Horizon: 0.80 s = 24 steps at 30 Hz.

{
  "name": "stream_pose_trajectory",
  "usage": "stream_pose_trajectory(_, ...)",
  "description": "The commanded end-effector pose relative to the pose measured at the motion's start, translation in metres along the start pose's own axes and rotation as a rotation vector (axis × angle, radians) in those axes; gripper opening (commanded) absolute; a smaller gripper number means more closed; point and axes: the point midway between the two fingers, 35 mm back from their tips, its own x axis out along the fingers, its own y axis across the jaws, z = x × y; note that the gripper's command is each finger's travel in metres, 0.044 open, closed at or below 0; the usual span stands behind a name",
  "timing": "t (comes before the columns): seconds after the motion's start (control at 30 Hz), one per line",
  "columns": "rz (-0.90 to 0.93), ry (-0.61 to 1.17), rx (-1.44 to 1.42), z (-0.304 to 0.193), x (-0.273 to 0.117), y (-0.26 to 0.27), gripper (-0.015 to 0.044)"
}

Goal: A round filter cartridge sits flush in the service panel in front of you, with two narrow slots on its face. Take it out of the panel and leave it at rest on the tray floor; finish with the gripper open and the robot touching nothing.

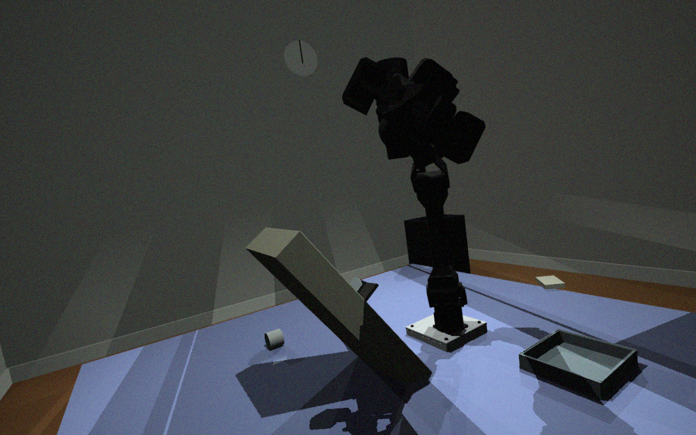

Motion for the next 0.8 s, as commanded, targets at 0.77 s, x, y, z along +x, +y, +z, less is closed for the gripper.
stream_pose_trajectory(0.77,-1.138,0.321,1.735,-0.171,-0.249,-0.013,0.0102)
